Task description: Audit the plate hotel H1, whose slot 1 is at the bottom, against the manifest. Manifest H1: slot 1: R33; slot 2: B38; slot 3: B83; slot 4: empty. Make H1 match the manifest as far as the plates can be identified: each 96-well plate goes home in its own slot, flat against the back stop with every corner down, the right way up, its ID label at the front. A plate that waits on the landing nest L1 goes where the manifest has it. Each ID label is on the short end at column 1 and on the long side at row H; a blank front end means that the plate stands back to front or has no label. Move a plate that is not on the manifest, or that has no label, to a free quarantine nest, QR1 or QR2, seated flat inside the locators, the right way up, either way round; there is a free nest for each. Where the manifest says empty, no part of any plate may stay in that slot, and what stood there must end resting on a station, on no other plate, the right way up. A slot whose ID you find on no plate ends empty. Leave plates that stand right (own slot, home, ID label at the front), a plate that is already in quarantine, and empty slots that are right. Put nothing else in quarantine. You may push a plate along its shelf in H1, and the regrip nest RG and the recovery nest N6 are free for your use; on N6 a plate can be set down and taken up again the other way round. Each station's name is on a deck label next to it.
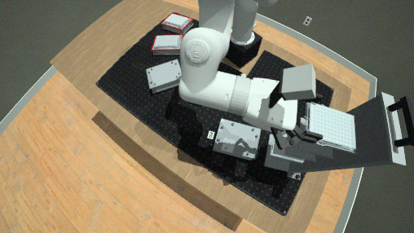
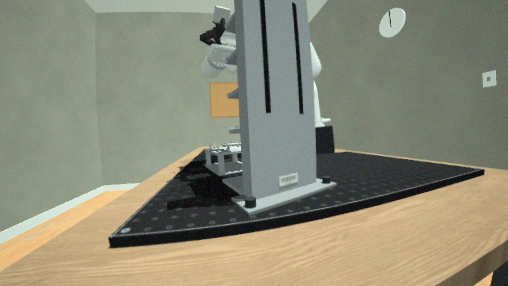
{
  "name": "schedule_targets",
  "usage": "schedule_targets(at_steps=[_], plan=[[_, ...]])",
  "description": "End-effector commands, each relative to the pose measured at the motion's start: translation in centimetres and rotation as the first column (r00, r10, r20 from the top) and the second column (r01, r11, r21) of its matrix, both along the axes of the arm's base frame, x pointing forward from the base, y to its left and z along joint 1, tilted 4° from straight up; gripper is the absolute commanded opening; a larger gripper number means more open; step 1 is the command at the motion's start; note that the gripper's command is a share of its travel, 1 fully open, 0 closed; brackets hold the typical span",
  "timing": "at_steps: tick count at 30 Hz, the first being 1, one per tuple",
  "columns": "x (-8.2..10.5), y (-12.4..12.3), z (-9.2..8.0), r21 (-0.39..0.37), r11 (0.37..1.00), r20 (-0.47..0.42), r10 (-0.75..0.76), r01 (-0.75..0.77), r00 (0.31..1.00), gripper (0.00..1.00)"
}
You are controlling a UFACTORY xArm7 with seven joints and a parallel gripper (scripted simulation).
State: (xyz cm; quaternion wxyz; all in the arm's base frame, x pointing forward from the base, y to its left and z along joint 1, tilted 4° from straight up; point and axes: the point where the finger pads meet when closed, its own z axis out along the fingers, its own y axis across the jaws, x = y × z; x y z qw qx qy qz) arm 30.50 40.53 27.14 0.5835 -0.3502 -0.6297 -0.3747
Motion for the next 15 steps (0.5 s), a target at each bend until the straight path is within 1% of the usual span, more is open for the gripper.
schedule_targets(at_steps=[1,15], plan=[[0.4,-0.5,0.2,0.002,1.0,0.004,0.0,0.0,1.0,0.0],[1.3,-2.3,0.2,0.001,1.0,0.004,0.0,0.0,1.0,0.0]])
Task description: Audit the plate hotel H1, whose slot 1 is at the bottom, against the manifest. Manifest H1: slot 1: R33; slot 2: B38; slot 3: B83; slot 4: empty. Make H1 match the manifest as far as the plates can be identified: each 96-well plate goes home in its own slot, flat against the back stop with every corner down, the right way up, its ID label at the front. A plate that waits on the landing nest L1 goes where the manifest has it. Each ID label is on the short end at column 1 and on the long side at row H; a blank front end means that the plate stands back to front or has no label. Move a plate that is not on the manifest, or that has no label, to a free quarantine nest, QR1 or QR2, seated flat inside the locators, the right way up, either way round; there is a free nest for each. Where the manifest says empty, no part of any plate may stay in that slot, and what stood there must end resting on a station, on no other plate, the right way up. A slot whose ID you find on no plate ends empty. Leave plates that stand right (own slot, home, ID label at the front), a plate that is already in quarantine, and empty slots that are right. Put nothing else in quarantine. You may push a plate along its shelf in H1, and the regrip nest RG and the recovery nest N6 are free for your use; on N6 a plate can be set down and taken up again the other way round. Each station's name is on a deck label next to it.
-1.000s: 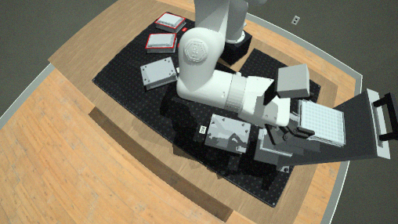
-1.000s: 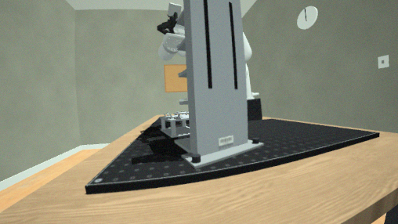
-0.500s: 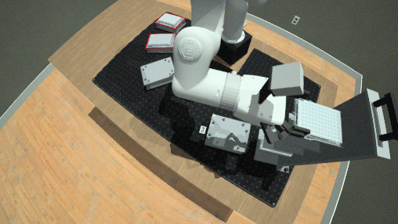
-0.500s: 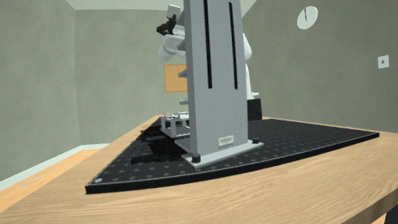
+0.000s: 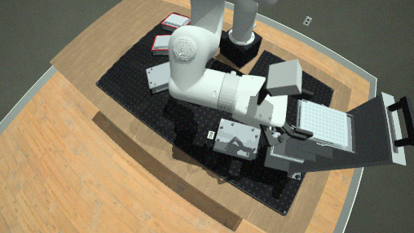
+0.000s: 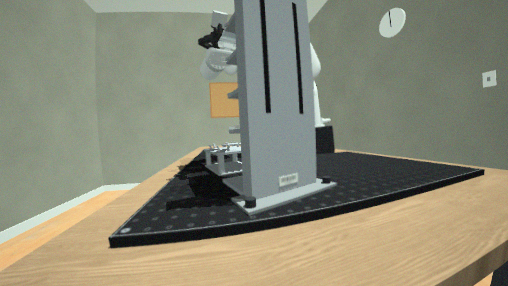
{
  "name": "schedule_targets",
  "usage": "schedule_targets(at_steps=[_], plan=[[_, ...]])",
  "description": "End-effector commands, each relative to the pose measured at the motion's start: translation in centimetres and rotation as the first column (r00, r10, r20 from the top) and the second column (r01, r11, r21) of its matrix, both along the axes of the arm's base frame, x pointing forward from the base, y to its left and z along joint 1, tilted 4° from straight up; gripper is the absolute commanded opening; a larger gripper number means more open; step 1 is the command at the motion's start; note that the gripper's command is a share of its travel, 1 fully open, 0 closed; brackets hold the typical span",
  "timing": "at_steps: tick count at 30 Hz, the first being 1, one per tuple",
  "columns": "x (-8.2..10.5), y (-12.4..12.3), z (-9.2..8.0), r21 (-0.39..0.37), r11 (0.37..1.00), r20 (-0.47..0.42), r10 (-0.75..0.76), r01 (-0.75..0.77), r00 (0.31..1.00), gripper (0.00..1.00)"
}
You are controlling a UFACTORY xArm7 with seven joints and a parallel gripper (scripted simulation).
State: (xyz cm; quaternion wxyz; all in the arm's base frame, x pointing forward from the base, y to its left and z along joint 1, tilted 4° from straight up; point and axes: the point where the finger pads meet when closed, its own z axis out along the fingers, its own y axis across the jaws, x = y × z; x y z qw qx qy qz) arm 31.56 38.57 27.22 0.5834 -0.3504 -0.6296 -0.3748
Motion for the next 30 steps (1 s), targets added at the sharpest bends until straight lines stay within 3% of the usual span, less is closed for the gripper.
schedule_targets(at_steps=[1,30], plan=[[0.3,-0.5,0.2,0.001,1.0,0.004,0.0,0.0,1.0,0.0],[2.4,-4.3,0.3,0.001,1.0,0.004,0.0,0.0,1.0,0.0]])
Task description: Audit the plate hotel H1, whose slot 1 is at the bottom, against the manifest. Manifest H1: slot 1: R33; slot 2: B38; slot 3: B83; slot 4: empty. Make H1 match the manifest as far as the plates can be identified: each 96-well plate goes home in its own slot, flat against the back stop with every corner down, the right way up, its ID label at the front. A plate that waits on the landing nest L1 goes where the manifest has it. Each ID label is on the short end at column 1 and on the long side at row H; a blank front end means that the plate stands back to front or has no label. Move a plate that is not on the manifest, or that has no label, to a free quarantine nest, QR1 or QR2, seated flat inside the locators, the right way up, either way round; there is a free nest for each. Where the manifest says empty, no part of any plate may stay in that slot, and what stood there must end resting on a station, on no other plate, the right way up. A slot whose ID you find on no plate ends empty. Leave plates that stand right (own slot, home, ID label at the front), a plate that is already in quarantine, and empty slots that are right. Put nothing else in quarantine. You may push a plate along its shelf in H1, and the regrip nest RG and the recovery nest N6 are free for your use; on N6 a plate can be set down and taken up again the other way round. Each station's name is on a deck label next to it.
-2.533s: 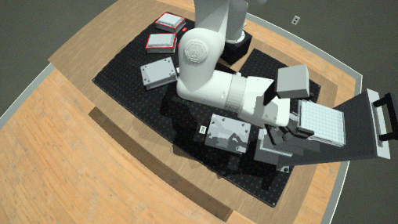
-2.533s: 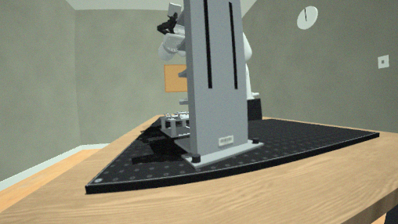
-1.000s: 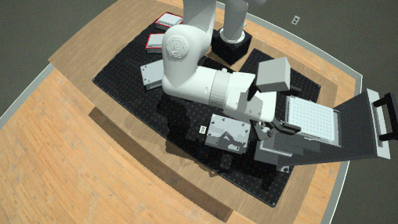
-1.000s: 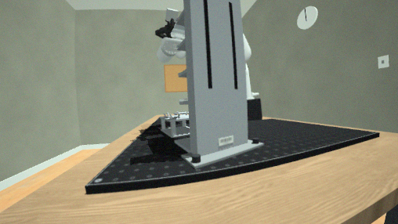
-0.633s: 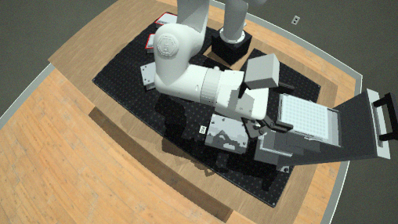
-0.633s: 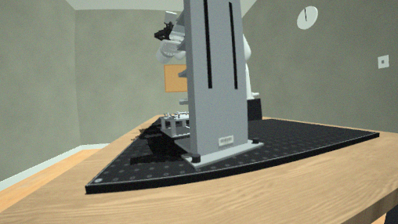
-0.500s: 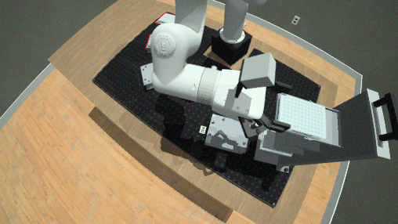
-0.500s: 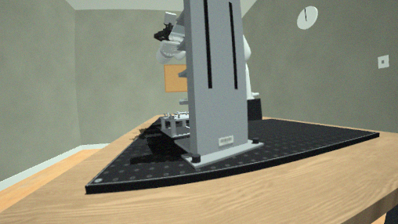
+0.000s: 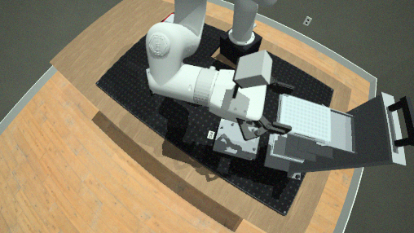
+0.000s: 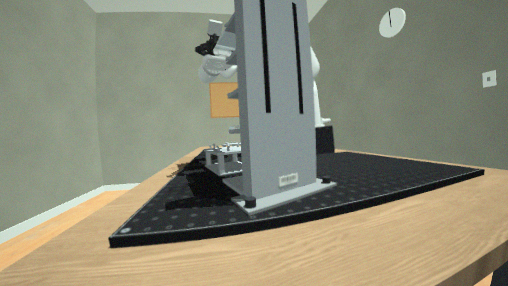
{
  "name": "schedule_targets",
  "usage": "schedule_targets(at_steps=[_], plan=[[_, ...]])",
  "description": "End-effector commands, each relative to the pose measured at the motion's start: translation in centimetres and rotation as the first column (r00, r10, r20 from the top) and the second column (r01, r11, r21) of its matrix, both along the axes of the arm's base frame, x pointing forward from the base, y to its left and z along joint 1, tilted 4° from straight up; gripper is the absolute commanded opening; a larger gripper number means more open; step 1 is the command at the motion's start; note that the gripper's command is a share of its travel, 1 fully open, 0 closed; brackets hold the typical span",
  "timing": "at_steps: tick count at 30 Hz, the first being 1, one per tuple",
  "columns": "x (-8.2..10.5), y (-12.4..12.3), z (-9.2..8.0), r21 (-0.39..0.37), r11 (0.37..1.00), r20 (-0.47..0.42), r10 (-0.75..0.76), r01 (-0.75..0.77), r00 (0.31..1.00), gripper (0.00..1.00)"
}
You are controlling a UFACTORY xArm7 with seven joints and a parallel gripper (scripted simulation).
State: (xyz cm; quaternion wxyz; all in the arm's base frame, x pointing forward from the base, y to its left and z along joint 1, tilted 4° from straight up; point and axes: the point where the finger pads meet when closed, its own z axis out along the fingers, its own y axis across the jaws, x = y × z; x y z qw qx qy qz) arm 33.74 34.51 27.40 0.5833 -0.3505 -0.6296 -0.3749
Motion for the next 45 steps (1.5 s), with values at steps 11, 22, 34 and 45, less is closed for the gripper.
schedule_targets(at_steps=[11,22,34,45], plan=[[1.0,-1.7,0.2,0.001,1.0,0.004,0.001,-0.001,1.0,0.0],[1.7,-3.0,0.3,0.001,1.0,0.004,0.001,-0.001,1.0,0.0],[2.5,-4.6,0.3,0.001,1.0,0.004,0.001,-0.001,1.0,0.0],[3.3,-6.1,0.4,0.001,1.0,0.004,0.001,-0.001,1.0,0.0]])
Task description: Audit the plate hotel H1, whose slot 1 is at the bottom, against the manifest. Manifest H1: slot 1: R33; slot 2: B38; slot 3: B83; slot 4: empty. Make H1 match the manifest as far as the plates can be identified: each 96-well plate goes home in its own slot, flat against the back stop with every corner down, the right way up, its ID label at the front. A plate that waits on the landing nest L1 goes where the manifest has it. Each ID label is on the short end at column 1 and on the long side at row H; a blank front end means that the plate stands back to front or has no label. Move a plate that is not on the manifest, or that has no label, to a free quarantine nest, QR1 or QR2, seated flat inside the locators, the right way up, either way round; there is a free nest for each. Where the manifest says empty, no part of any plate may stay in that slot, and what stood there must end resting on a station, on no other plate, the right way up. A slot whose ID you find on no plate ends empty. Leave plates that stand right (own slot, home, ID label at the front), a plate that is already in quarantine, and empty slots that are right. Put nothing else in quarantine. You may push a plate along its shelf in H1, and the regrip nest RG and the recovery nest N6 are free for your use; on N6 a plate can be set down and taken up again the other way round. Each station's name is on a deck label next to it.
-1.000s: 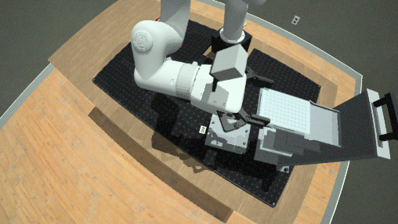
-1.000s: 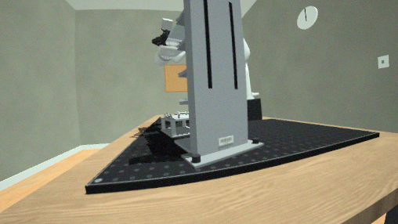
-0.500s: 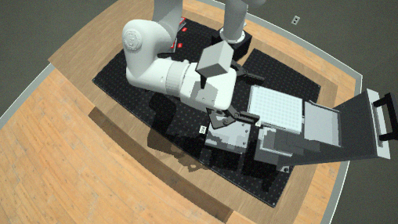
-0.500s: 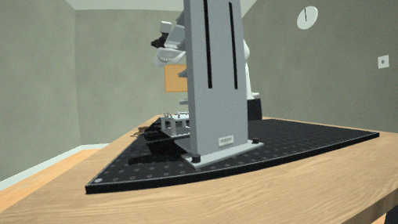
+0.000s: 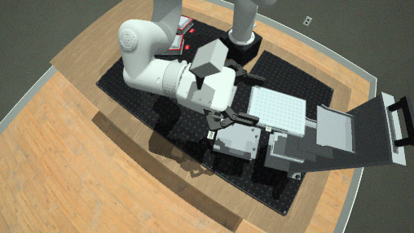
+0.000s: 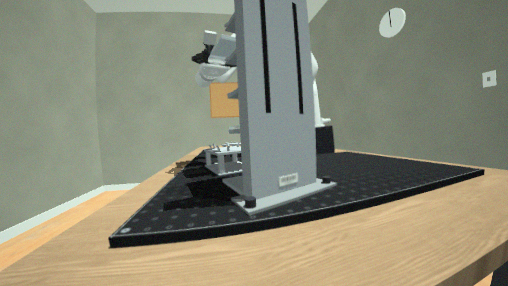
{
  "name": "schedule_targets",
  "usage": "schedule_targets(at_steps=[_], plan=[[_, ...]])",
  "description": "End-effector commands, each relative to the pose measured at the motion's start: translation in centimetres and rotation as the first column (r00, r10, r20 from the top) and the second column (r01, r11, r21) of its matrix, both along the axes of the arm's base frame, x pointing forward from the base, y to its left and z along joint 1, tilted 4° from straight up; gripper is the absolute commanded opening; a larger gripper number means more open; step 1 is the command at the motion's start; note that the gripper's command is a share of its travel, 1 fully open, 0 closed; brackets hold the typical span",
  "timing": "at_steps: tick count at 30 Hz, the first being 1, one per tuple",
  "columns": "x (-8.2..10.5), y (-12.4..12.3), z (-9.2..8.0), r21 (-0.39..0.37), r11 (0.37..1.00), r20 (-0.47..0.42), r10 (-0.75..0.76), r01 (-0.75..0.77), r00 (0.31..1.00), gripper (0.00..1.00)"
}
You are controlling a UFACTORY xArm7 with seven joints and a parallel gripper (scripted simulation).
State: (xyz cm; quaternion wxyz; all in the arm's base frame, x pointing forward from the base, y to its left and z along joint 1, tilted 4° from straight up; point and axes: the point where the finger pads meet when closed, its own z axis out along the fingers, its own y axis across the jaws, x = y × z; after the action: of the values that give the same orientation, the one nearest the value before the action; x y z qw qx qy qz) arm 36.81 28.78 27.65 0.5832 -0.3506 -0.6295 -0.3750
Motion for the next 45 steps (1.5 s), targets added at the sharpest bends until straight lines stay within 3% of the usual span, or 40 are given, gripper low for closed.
schedule_targets(at_steps=[1,22,33,45], plan=[[0.3,-0.5,0.2,0.001,1.0,0.004,0.001,-0.001,1.0,0.0],[1.8,-3.3,0.3,0.001,1.0,0.004,0.001,-0.001,1.0,0.0],[1.8,-3.3,0.3,0.001,1.0,0.004,0.001,-0.001,1.0,0.0],[1.9,-3.3,-1.4,0.001,1.0,0.004,0.001,-0.001,1.0,0.0]])
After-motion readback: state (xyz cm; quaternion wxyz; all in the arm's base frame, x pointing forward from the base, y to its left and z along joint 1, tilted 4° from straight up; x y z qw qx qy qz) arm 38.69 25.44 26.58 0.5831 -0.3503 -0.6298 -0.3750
